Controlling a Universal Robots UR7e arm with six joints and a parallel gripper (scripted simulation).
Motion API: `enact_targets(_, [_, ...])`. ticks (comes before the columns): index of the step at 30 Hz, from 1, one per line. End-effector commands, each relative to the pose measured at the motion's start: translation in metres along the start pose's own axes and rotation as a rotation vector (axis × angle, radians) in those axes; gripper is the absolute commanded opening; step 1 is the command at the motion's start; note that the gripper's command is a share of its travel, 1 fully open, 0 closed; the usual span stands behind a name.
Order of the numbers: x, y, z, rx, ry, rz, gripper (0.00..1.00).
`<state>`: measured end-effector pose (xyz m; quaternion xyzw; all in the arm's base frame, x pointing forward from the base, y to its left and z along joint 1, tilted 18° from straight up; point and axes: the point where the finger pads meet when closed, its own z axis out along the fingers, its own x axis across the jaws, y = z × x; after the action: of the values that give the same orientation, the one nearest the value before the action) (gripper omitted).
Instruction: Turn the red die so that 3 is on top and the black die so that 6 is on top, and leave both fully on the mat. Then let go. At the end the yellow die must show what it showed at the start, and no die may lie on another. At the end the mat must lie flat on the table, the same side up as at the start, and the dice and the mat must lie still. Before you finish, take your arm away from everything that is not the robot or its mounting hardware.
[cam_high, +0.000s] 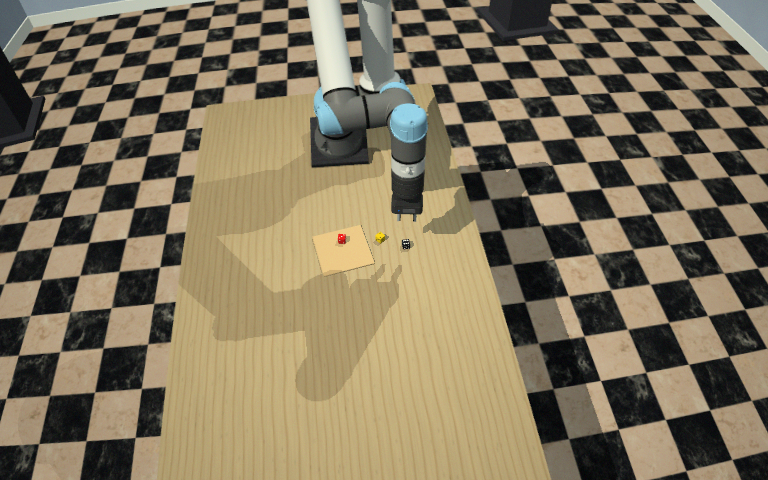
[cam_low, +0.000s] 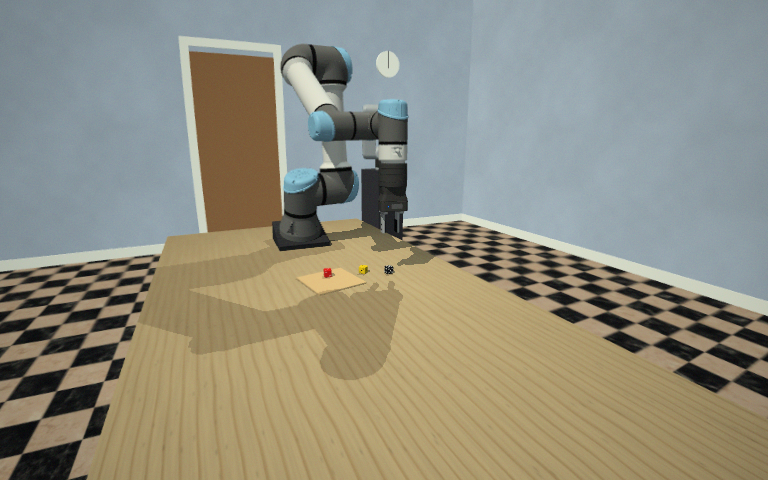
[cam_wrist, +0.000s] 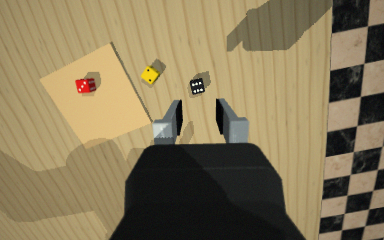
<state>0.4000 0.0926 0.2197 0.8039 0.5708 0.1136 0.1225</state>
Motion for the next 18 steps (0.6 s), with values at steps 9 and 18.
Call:
enact_targets(9, [0.0001, 0.0013, -0.0014, 0.024, 0.001, 0.0, 1.0])
enact_targets(18, [0.0001, 0.0013, -0.0014, 0.024, 0.001, 0.0, 1.0])
